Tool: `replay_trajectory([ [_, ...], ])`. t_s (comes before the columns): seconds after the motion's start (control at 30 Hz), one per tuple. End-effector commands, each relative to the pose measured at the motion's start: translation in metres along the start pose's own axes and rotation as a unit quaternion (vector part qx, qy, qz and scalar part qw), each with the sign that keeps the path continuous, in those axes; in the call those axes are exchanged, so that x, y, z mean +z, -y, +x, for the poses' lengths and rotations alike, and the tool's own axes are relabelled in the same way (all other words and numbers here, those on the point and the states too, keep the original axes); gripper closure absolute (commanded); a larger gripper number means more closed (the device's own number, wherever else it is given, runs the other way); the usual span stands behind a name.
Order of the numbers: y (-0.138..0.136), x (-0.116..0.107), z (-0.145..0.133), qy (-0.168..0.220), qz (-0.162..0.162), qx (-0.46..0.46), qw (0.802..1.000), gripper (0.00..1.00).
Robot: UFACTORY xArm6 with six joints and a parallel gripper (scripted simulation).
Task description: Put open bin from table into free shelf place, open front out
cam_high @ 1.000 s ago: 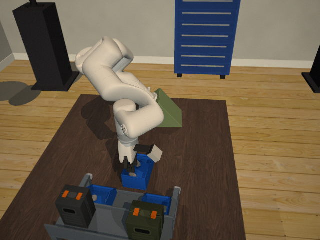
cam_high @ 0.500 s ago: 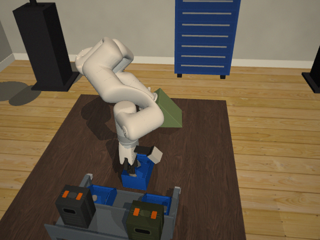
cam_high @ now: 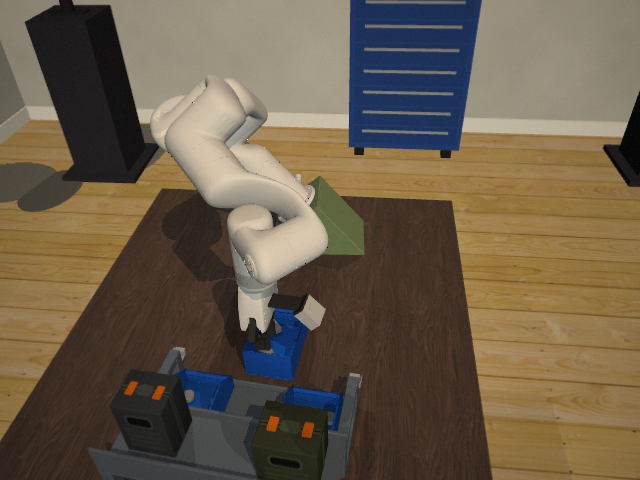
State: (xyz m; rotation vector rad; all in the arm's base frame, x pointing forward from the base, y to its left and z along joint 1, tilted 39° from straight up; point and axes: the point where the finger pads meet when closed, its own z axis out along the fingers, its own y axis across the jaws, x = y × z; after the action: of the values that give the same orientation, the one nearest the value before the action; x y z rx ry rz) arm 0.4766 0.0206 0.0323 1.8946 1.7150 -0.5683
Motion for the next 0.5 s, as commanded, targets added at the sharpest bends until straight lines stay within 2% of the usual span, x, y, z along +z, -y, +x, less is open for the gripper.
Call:
replay_trajectory([
  [0.0, -0.0007, 0.0053, 0.0001, 0.000, -0.001, 0.000, 1.000, 0.67],
  [0.47, -0.0008, 0.0092, 0.0000, 0.000, -0.001, 0.000, 1.000, 0.67],
])
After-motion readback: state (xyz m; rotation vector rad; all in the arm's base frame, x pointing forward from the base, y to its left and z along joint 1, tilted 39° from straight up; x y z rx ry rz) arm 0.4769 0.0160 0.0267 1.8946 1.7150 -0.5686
